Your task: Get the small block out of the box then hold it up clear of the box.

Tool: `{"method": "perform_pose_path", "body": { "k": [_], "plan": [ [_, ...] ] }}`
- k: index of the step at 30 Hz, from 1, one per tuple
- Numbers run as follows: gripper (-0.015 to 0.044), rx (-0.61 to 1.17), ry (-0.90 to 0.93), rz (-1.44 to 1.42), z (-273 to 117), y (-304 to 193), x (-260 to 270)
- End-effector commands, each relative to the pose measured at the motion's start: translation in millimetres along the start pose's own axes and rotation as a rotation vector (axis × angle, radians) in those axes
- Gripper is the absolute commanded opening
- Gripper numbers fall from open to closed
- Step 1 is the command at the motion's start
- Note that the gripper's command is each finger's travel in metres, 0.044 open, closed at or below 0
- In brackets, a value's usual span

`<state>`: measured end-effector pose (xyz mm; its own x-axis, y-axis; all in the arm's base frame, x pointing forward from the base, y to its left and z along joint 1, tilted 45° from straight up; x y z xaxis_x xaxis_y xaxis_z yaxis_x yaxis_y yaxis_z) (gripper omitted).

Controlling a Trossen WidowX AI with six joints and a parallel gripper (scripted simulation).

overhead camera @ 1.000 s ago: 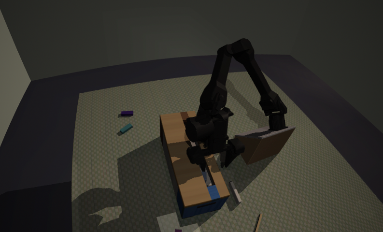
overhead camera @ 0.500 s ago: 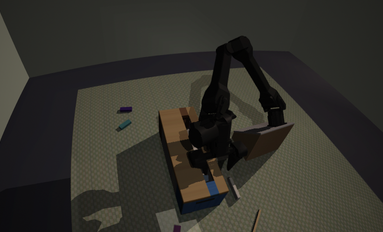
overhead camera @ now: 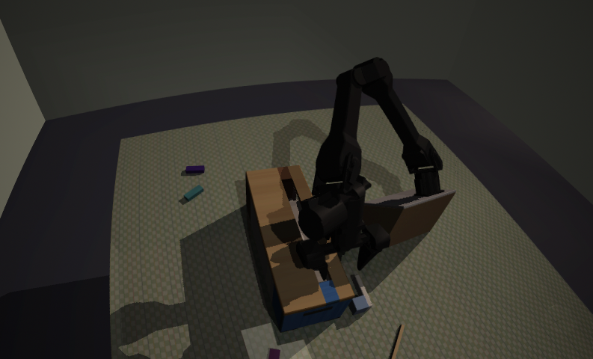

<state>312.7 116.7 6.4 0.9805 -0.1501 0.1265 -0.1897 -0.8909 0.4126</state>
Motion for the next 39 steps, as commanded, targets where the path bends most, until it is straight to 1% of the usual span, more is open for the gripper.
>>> {"method": "perform_pose_path", "body": {
  "k": [1,4,10,11,13,15,16,22,28,39],
  "plan": [
    [0.0400,0.013,0.012,-0.001,-38.0,-13.2,-1.2],
    [0.0400,0.011,0.012,-0.003,-54.6,-16.7,-3.7],
    [0.0400,0.011,0.012,-0.003,-54.6,-16.7,-3.7],
    [0.0400,0.009,0.018,-0.009,-50.0,-15.9,-3.0],
    [0.0348,0.021,0.018,-0.085,-52.2,-22.0,-5.0],
    [0.0295,0.011,0.031,-0.285,-52.5,-28.5,-9.0],
    [0.0285,-0.001,0.037,-0.393,-51.9,-30.7,-11.0],
    [0.0285,-0.085,0.057,-1.042,-48.6,-43.5,-23.0],
    [0.0285,-0.189,0.035,-1.671,-45.3,-55.4,-35.6],
    [0.0285,-0.308,-0.037,-2.260,-42.0,-67.0,-49.1]
  ]
}}
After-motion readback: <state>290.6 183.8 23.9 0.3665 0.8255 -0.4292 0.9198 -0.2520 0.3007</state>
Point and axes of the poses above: the point midway between the two fingers, 35 mm back from their tips, its own z axis out along the fingers, its own x axis across the jaws, y = z × x, the point moved 9 cm from there along -z, back along the fingers, and after that the axes turned 10 degrees about z, right-handed, at the moved point
